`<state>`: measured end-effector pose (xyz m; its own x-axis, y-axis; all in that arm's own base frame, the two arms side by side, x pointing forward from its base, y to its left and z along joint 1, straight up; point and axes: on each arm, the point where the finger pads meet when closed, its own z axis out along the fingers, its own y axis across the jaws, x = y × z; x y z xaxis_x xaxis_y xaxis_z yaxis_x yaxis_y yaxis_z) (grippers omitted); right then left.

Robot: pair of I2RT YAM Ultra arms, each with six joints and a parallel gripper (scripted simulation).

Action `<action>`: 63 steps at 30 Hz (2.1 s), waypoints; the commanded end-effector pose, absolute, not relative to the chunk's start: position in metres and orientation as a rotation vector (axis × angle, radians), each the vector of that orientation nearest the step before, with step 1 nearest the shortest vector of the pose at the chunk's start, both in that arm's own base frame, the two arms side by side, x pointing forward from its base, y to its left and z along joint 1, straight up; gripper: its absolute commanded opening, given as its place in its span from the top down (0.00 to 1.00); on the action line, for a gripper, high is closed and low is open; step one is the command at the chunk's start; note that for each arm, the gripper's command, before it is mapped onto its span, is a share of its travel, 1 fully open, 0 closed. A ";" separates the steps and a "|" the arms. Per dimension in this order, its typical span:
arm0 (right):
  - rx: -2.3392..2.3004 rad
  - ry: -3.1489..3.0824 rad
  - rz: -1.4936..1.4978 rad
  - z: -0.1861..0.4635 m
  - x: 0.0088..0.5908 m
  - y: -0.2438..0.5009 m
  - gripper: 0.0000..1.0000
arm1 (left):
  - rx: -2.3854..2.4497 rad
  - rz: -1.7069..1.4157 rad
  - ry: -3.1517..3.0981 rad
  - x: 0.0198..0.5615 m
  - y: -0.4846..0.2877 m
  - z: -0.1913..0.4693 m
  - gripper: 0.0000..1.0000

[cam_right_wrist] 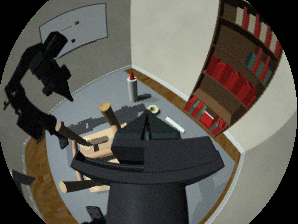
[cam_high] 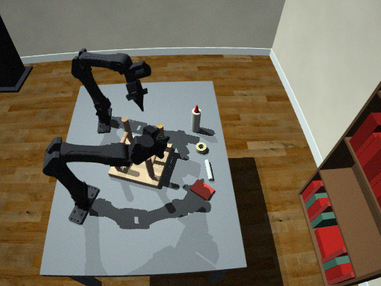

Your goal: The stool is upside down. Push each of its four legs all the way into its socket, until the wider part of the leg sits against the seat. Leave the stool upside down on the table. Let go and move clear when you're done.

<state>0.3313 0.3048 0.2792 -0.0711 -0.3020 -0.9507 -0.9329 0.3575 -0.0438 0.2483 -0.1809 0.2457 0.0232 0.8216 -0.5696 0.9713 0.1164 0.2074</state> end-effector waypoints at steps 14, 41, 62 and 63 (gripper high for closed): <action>-1.113 1.865 0.736 0.272 0.329 0.334 1.00 | 1.580 -0.340 2.075 0.221 -0.185 0.257 1.00; -1.379 2.540 0.157 0.165 0.227 0.357 1.00 | 1.169 -0.207 2.522 0.157 -0.198 0.264 1.00; -1.226 2.223 0.405 0.286 0.257 0.409 1.00 | 1.220 -0.240 2.498 0.158 -0.202 0.254 1.00; -1.236 2.230 0.401 0.282 0.256 0.410 1.00 | 1.220 -0.240 2.498 0.158 -0.202 0.254 1.00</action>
<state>0.2489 0.4056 0.2732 -0.4291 -0.6949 -0.5771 -0.8509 0.5253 0.0002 0.1547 -0.1994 0.2600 -0.5681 0.7243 -0.3906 0.7870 0.6170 -0.0005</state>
